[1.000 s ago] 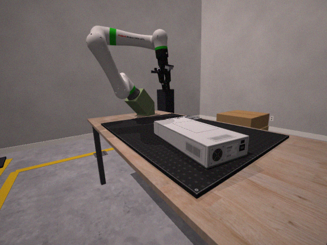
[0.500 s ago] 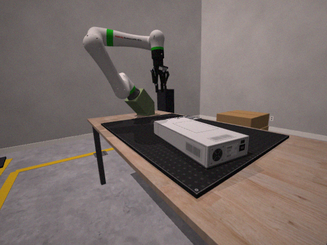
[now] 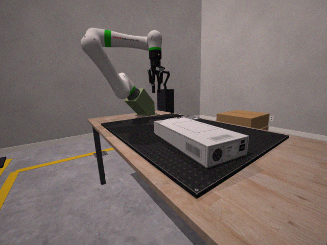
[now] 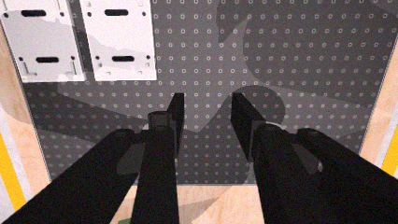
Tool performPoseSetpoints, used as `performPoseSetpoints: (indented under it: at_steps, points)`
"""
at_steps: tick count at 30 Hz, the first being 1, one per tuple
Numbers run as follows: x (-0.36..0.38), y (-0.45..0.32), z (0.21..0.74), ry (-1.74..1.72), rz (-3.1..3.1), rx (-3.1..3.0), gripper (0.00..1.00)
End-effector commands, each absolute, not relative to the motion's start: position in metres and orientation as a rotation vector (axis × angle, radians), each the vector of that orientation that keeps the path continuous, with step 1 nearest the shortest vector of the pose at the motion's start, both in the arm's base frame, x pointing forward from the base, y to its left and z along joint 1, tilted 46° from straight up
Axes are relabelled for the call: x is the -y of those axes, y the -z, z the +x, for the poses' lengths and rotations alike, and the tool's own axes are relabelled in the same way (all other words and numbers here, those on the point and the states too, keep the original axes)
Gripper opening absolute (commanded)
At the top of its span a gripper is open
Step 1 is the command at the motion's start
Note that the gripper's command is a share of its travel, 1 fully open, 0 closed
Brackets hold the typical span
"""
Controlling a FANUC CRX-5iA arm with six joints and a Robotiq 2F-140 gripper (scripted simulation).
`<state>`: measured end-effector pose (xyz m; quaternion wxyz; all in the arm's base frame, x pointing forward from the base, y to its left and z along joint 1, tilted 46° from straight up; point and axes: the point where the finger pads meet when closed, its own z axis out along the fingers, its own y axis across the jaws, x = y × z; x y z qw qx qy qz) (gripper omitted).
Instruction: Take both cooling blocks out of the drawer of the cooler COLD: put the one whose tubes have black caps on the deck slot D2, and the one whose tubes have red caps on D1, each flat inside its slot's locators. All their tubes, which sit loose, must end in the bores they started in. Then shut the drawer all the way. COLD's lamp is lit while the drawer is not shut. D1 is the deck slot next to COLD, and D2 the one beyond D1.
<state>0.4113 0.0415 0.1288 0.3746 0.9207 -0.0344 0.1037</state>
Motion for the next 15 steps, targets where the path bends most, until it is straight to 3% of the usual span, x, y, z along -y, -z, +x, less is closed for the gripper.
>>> performPoseSetpoints:
  at_steps: [1,15]
  points:
    - [-0.0422,-0.1292,0.4117,-0.267,2.358,0.087,0.35]
    - [-0.0422,-0.1292,0.4116,-0.319,2.357,0.213,0.34]
